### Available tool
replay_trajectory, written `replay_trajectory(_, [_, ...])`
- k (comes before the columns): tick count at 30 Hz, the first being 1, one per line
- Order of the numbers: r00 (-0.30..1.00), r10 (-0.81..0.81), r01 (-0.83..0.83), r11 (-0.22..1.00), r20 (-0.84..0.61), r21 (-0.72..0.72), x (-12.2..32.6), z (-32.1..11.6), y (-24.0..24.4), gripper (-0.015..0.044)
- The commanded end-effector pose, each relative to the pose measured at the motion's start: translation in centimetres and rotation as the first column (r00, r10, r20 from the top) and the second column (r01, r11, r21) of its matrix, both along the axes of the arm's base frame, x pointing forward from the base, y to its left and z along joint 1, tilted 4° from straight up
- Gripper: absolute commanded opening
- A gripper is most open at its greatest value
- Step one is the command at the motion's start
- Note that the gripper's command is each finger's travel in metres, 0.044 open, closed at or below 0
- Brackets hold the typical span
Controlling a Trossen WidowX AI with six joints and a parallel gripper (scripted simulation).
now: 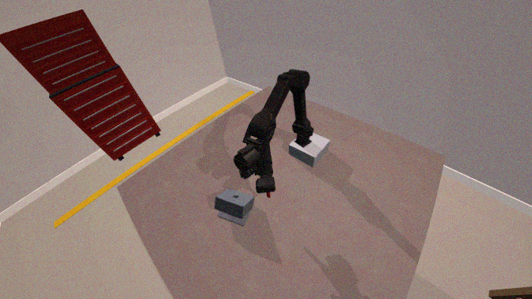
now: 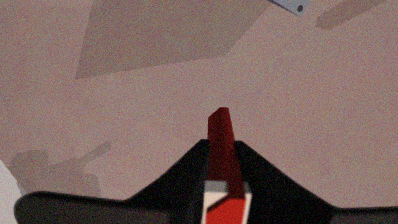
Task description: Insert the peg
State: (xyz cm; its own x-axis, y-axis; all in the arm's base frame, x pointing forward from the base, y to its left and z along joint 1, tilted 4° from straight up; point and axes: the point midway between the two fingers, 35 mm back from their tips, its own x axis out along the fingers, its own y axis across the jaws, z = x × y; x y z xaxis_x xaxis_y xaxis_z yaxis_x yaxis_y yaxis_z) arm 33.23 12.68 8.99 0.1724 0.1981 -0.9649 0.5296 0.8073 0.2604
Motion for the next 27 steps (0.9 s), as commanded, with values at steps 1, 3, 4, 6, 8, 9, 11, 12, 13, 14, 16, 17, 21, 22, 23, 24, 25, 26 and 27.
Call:
replay_trajectory(1, [0.998,-0.06,0.06,0.998,-0.011,0.021,-0.1,-0.1,-0.4,0.0])
replay_trajectory(3, [0.996,-0.084,0.084,0.996,-0.013,0.028,0.0,-0.1,-0.5,0.0])
replay_trajectory(4, [0.995,-0.096,0.097,0.995,-0.014,0.032,0.0,-0.1,-0.6,0.0])
replay_trajectory(6, [0.993,-0.121,0.121,0.992,-0.016,0.039,0.1,0.0,-0.8,0.0])
replay_trajectory(8, [0.989,-0.145,0.146,0.988,-0.018,0.046,0.2,0.0,-0.9,0.0])
replay_trajectory(9, [0.987,-0.157,0.158,0.986,-0.019,0.05,0.2,0.0,-1.0,0.0])
replay_trajectory(11, [0.983,-0.181,0.182,0.982,-0.022,0.057,0.3,0.1,-1.2,0.0])
replay_trajectory(12, [0.981,-0.193,0.194,0.979,-0.023,0.061,0.3,0.1,-1.3,0.0])
replay_trajectory(13, [0.978,-0.205,0.206,0.976,-0.024,0.064,0.3,0.1,-1.3,0.0])
replay_trajectory(14, [0.976,-0.217,0.218,0.974,-0.026,0.068,0.4,0.1,-1.4,0.0])
replay_trajectory(16, [0.97,-0.24,0.242,0.967,-0.029,0.075,0.4,0.2,-1.6,0.0])
replay_trajectory(17, [0.967,-0.252,0.254,0.964,-0.03,0.079,0.5,0.2,-1.7,0.0])
replay_trajectory(21, [0.954,-0.298,0.3,0.949,-0.037,0.093,0.6,0.2,-2.0,0.0])
replay_trajectory(22, [0.95,-0.31,0.312,0.945,-0.039,0.097,0.6,0.3,-2.1,0.0])
replay_trajectory(23, [0.946,-0.321,0.323,0.941,-0.041,0.1,0.6,0.3,-2.2,0.0])
replay_trajectory(24, [0.942,-0.332,0.335,0.937,-0.043,0.104,0.7,0.3,-2.2,0.0])
replay_trajectory(25, [0.938,-0.343,0.346,0.932,-0.045,0.107,0.7,0.3,-2.3,0.0])
replay_trajectory(26, [0.934,-0.355,0.358,0.927,-0.047,0.111,0.7,0.3,-2.4,0.0])
replay_trajectory(27, [0.929,-0.366,0.369,0.922,-0.049,0.114,0.8,0.4,-2.5,0.0])
